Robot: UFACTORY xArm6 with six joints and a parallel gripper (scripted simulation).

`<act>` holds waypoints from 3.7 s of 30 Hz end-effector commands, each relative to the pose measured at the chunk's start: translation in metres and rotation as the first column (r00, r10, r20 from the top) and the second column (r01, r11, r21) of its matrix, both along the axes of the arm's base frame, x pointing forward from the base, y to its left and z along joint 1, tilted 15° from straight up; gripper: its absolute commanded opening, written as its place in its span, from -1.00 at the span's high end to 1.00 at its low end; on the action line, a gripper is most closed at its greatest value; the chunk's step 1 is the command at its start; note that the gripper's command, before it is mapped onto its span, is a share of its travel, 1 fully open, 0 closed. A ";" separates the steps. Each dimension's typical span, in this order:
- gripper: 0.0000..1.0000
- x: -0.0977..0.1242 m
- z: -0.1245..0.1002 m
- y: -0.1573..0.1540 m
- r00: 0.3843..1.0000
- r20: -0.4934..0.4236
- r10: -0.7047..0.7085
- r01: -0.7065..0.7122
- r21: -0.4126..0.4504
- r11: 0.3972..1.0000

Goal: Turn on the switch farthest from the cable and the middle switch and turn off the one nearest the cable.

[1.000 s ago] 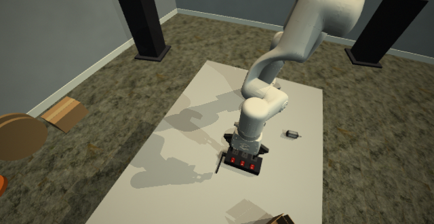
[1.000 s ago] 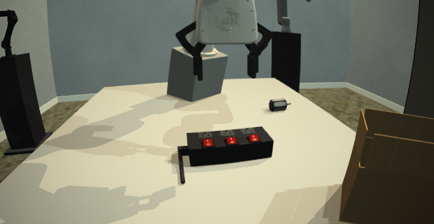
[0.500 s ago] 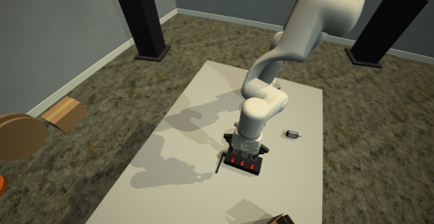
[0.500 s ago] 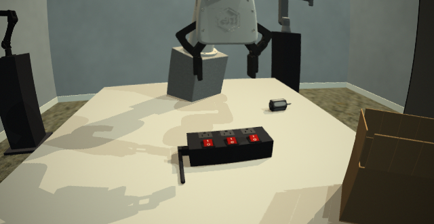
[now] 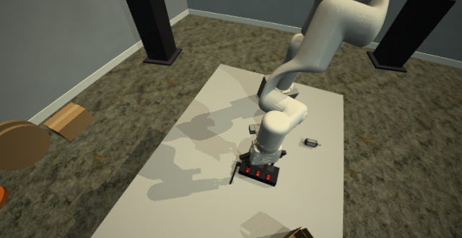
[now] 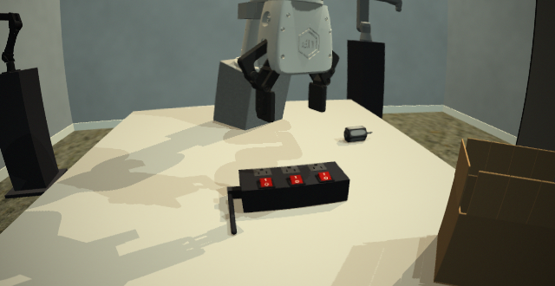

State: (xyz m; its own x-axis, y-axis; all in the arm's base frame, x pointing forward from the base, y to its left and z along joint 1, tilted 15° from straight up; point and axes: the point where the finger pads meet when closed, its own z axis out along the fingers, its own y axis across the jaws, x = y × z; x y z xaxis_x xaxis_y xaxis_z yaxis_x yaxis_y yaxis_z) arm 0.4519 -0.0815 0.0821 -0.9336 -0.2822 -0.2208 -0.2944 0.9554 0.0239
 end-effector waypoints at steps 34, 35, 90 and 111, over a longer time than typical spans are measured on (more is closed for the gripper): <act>1.00 0.001 -0.039 0.013 0.473 0.004 0.881 -0.856 -0.236 0.461; 1.00 0.001 -0.039 0.013 0.473 0.004 0.881 -0.856 -0.236 0.461; 1.00 0.006 -0.063 0.015 0.473 0.005 0.881 -0.856 -0.236 0.460; 1.00 0.010 -0.081 0.017 0.473 0.005 0.881 -0.856 -0.236 0.460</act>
State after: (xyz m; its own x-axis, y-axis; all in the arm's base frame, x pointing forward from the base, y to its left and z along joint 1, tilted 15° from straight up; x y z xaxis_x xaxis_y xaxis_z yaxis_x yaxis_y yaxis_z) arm 0.4605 -0.0642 0.0020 -0.1539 -0.9763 -0.1523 -0.9626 0.1829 -0.1997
